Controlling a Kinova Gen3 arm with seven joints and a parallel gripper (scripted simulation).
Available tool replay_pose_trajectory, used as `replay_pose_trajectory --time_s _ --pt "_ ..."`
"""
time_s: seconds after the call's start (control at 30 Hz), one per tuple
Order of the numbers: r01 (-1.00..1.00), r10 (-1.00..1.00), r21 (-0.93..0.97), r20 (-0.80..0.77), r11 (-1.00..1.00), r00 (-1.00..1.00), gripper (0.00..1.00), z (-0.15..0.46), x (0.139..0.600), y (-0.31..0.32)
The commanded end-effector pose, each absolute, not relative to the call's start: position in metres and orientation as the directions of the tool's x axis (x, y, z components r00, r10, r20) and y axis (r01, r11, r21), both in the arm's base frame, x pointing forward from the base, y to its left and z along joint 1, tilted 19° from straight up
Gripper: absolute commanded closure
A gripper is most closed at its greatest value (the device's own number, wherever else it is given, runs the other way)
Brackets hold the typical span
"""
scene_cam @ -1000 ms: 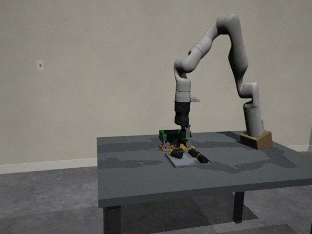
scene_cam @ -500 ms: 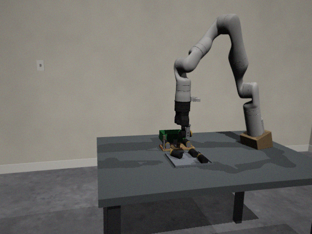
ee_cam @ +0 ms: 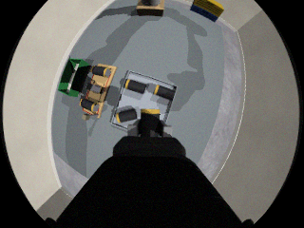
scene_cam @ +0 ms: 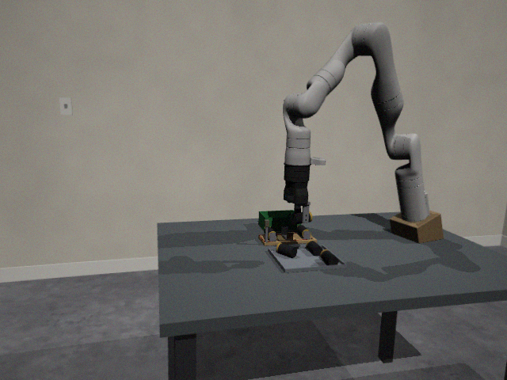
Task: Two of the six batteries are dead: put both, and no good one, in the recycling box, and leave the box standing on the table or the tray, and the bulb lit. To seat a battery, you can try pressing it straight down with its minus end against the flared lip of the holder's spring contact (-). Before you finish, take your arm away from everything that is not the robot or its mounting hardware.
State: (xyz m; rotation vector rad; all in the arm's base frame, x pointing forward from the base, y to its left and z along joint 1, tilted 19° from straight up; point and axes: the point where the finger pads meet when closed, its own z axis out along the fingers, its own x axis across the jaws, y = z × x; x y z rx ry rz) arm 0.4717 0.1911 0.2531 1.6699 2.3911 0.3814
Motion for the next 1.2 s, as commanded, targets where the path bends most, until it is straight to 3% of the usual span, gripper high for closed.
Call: replay_pose_trajectory --time_s 0.0,1.17 --pt "0.881 0.933 0.323 -0.021 0.346 -0.359 0.43 0.2542 0.472 0.1911" --pt "0.572 0.624 0.267 -0.184 0.775 -0.759 0.43 0.2542 0.472 0.1911"
